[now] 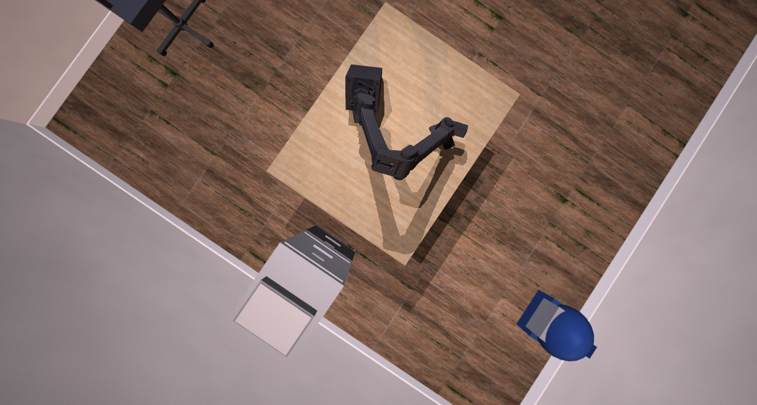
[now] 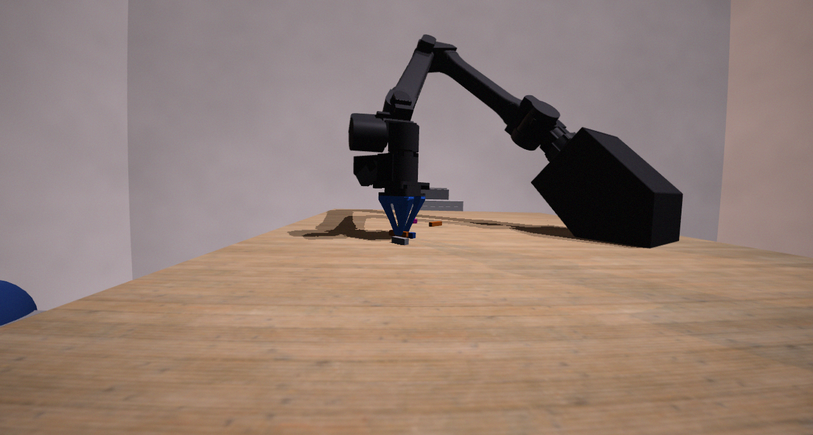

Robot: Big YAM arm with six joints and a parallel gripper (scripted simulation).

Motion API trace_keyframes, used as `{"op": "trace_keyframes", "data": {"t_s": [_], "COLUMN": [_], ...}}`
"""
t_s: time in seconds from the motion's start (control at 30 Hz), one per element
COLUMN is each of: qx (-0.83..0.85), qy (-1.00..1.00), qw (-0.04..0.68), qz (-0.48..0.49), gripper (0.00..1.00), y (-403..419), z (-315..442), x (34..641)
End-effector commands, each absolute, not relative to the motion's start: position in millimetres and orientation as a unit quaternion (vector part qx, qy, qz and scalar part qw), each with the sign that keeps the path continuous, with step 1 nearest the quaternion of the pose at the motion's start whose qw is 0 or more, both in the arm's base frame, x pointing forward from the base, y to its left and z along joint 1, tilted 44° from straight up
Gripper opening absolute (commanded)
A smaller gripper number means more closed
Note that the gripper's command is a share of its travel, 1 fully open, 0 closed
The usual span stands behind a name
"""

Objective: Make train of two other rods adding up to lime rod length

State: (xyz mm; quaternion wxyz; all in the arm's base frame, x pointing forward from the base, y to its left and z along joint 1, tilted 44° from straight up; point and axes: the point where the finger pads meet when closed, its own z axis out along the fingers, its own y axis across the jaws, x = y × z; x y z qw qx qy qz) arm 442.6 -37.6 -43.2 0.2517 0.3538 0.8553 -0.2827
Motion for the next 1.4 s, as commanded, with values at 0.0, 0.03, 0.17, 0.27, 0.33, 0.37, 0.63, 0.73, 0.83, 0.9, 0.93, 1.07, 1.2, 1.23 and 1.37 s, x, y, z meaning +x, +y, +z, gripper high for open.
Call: {"op": "trace_keyframes", "data": {"t_s": [0.0, 0.03, 0.17, 0.27, 0.33, 0.37, 0.63, 0.73, 0.83, 0.9, 0.93, 1.07, 1.2, 1.23, 1.37], "qx": [0.356, 0.356, 0.356, 0.356, 0.356, 0.356, 0.353, 0.354, 0.354, 0.355, 0.355, 0.355, 0.352, 0.353, 0.356], "qy": [0.854, 0.854, 0.854, 0.854, 0.854, 0.854, 0.854, 0.853, 0.853, 0.853, 0.853, 0.853, 0.855, 0.855, 0.854], "qw": [0.257, 0.257, 0.257, 0.257, 0.257, 0.257, 0.271, 0.273, 0.274, 0.274, 0.274, 0.274, 0.268, 0.269, 0.274], "qz": [-0.279, -0.279, -0.279, -0.279, -0.279, -0.279, -0.269, -0.268, -0.267, -0.267, -0.266, -0.265, -0.27, -0.268, -0.263], "gripper": [0.19, 0.19, 0.23, 0.23, 0.23, 0.23, 0.23, 0.23, 0.23, 0.23, 0.23, 0.23, 0.23, 0.23, 0.23], "y": [-38, -38, -38, -38, -38, -38, -20, -13, -3, 4, 8, 22, 28, 31, 37], "z": [-40, -40, -40, -40, -40, -40, -24, -16, -5, 3, 7, 23, 23, 27, 39], "x": [452, 452, 452, 452, 452, 452, 456, 455, 452, 450, 449, 444, 440, 439, 438]}}
